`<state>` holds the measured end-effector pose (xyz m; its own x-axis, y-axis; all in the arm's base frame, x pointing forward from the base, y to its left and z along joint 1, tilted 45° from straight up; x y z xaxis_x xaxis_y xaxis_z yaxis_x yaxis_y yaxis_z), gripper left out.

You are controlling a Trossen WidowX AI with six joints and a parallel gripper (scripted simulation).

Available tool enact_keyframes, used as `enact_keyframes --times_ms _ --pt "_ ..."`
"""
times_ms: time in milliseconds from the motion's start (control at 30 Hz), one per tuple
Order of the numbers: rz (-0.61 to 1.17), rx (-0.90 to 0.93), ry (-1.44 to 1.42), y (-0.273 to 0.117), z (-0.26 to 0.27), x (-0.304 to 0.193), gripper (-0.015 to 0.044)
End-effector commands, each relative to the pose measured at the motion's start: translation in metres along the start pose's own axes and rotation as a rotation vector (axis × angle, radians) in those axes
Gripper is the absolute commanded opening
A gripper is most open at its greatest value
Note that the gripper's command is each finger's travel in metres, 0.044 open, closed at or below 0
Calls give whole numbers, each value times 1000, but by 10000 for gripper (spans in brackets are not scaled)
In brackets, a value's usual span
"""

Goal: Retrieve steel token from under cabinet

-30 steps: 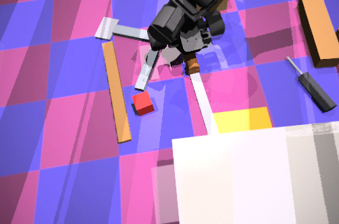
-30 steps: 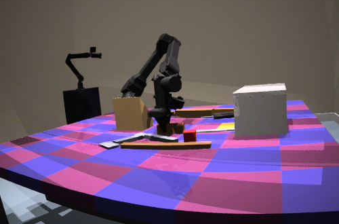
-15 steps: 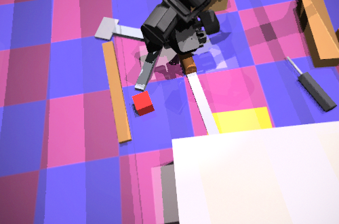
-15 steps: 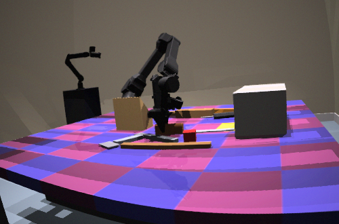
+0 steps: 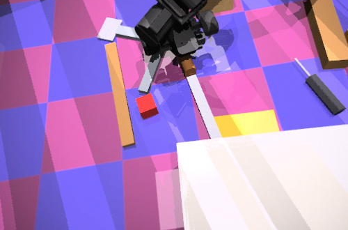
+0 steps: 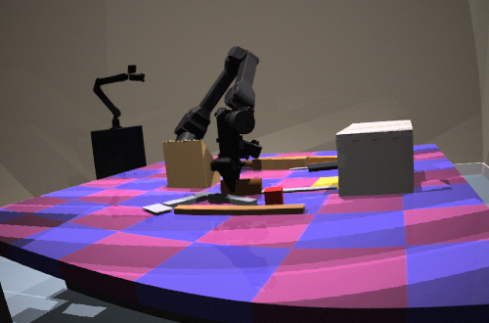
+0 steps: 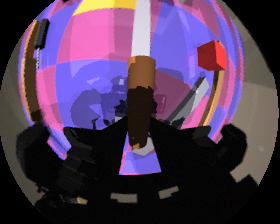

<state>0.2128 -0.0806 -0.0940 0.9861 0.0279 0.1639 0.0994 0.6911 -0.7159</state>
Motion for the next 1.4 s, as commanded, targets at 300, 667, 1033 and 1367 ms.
enact_keyframes --times_ms 300,667,1033,1367 --pt "-1 -6 -13 -2 -17 -3 0" --pt "-1 -6 -19 -2 -29 -6 0" --pt "1 -1 -19 -1 -31 -7 79" --pt "0 -2 -20 -1 -31 -7 226"
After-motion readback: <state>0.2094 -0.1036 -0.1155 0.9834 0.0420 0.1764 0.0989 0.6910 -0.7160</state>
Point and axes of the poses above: the point midway between the two fingers, 35 mm back from their tips, its own y axis out along the fingers, its own z axis across the jaws, x = y × z, the point moved 3 cm from there along -y, back along the fingers, and after that the axes turned 2 degrees about -y, right-handed, at the moved point
